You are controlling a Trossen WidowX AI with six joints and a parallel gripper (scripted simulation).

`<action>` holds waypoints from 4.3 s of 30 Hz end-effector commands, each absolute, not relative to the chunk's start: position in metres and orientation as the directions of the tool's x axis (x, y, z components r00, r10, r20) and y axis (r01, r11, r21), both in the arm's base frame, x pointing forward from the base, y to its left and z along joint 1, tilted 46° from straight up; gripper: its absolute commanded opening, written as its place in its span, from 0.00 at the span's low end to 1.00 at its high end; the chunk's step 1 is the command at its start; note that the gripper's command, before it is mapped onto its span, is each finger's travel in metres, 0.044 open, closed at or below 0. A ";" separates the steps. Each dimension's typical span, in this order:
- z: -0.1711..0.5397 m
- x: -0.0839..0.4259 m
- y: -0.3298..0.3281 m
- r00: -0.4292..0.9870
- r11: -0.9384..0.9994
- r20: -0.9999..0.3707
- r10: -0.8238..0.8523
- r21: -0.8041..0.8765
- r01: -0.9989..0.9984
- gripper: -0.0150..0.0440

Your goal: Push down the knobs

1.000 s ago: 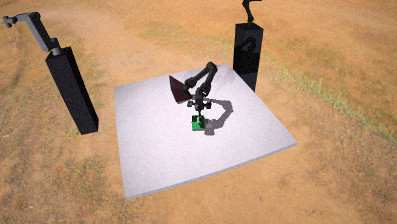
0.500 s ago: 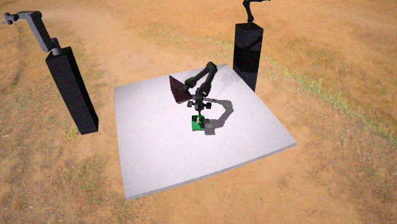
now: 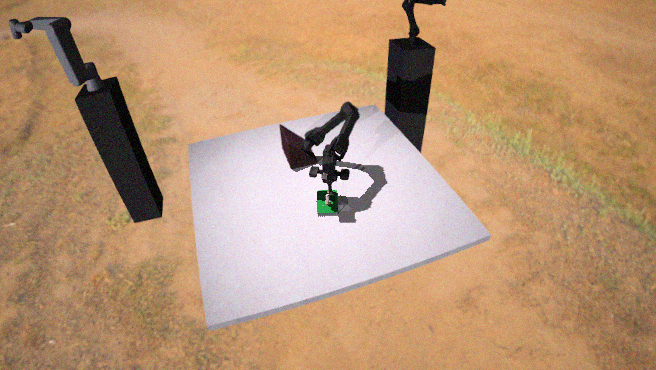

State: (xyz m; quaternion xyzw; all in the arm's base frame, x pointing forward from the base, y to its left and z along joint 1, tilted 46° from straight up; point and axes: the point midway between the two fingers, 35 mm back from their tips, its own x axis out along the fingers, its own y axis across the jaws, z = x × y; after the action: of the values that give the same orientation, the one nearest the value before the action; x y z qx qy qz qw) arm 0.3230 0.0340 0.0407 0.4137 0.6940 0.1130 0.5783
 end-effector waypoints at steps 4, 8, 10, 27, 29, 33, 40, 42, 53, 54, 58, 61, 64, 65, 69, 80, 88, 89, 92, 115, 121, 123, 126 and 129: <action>0.040 0.325 0.039 -0.017 0.643 -0.704 0.710 0.639 0.422 0.25; 0.044 0.325 0.034 -0.017 0.643 -0.704 0.710 0.639 0.422 0.25; 0.046 0.325 0.032 -0.018 0.644 -0.704 0.710 0.639 0.422 0.25; 0.053 0.324 0.025 -0.018 0.639 -0.701 0.713 0.639 0.428 0.57; 0.053 0.325 0.024 -0.018 0.640 -0.701 0.713 0.639 0.428 0.57; 0.057 0.348 0.010 -0.017 0.642 -0.703 0.711 0.638 0.425 0.39; 0.061 0.389 -0.023 -0.015 0.645 -0.706 0.708 0.638 0.420 0.25; 0.061 0.392 -0.026 -0.015 0.645 -0.706 0.708 0.638 0.420 0.25; 0.047 0.392 -0.012 -0.015 0.645 -0.706 0.708 0.639 0.419 0.25; 0.047 0.392 -0.012 -0.015 0.645 -0.706 0.708 0.639 0.419 0.25; 0.047 0.392 -0.012 -0.015 0.645 -0.706 0.708 0.639 0.419 0.25; 0.045 0.392 -0.010 -0.015 0.645 -0.706 0.709 0.639 0.419 0.25; 0.042 0.392 -0.007 -0.015 0.645 -0.705 0.709 0.639 0.419 0.25; 0.041 0.392 -0.006 -0.015 0.645 -0.705 0.709 0.639 0.419 0.25; 0.036 0.392 -0.001 -0.015 0.645 -0.705 0.709 0.639 0.419 0.25; 0.032 0.392 0.003 -0.015 0.644 -0.705 0.709 0.640 0.419 0.25; 0.033 0.392 0.003 -0.015 0.644 -0.705 0.709 0.640 0.419 0.25; 0.032 0.392 0.003 -0.015 0.644 -0.705 0.709 0.640 0.419 0.25; 0.032 0.392 0.003 -0.015 0.644 -0.705 0.709 0.640 0.419 0.25; 0.028 0.392 0.008 -0.014 0.644 -0.705 0.709 0.640 0.419 0.25; 0.029 0.392 0.006 -0.014 0.644 -0.705 0.709 0.640 0.419 0.25; 0.029 0.392 0.006 -0.014 0.644 -0.705 0.709 0.640 0.419 0.25; 0.029 0.392 0.006 -0.014 0.644 -0.705 0.709 0.640 0.419 0.25; 0.029 0.392 0.006 -0.014 0.644 -0.705 0.709 0.640 0.419 0.25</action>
State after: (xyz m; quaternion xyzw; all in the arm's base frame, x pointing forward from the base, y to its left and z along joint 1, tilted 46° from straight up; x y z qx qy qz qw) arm 0.3917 0.0056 0.0286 0.4018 0.7008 0.1249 0.5760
